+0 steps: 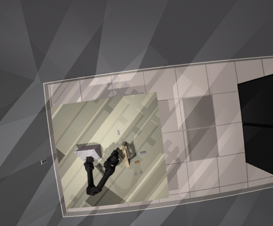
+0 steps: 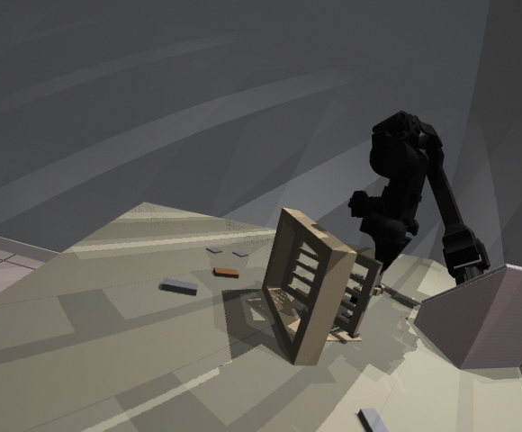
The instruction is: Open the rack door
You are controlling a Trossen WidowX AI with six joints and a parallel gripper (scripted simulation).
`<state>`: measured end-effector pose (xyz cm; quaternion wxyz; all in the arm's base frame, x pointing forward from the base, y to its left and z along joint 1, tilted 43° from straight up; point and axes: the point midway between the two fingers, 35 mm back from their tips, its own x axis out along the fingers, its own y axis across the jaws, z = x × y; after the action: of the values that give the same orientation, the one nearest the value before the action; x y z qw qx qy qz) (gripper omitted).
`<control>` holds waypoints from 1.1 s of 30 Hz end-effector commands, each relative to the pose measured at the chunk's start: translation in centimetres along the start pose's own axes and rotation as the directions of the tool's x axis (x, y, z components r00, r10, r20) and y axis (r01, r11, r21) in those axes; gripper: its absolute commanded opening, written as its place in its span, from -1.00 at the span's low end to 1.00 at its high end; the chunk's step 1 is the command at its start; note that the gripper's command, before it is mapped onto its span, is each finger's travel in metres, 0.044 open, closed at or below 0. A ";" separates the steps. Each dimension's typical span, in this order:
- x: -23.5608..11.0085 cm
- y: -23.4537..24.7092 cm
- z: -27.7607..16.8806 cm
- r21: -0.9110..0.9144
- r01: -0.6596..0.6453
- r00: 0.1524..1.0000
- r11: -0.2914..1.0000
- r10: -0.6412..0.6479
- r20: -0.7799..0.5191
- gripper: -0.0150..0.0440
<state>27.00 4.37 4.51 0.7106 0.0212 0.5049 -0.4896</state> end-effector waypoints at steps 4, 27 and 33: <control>0.0 -1.8 0.5 -0.116 0.004 1.000 0.993 -0.003 0.007 -0.44; 0.0 -6.8 3.0 -0.454 0.009 1.000 0.891 -0.006 0.009 -0.44; 0.0 -7.8 3.8 -0.528 0.010 1.000 0.849 -0.007 0.009 -0.44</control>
<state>24.04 -1.15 9.53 0.6902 -0.1614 0.6145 -0.3465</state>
